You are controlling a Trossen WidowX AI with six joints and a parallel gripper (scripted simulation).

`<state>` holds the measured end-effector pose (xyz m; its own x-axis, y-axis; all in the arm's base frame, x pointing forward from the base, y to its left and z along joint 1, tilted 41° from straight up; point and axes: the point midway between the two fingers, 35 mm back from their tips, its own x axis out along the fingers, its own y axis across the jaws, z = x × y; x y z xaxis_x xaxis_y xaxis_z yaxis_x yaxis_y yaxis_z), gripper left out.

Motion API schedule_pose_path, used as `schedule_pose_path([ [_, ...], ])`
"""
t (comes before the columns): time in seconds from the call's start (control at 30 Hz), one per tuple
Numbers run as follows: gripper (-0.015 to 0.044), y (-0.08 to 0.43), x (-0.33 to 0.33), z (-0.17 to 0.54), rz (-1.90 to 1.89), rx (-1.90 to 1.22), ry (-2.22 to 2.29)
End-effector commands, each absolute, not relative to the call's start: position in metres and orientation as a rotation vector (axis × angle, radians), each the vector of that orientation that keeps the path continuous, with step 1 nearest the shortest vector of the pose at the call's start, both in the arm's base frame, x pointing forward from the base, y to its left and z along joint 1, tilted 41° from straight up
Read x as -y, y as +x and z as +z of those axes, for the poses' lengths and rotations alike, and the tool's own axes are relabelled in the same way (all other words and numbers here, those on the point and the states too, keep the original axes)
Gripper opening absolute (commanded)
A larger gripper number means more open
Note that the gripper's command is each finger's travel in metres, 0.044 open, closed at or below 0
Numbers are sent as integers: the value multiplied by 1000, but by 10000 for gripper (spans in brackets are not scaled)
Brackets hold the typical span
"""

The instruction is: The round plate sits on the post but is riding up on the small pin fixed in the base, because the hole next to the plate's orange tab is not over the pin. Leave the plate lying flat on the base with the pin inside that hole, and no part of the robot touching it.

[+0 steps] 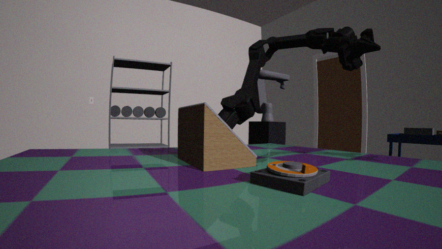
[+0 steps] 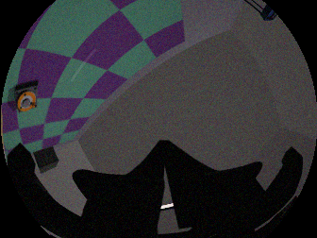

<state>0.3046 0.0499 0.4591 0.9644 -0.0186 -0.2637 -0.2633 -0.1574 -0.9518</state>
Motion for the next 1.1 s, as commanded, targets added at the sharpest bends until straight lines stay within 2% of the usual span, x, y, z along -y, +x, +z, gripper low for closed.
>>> schedule_pose_path([
  [0.0,0,342,-46,396,366,-366,-1552],
  [0.33,0,381,-13,241,590,-779,-937],
  [0.43,0,380,-4,208,609,-876,-763],
  [0.63,0,354,25,109,581,-1190,-66],
  [0.7,0,348,28,97,566,-1230,47],
  [0.83,0,317,39,50,455,-1390,618],
  [1.07,0,315,41,46,448,-1397,648],
])
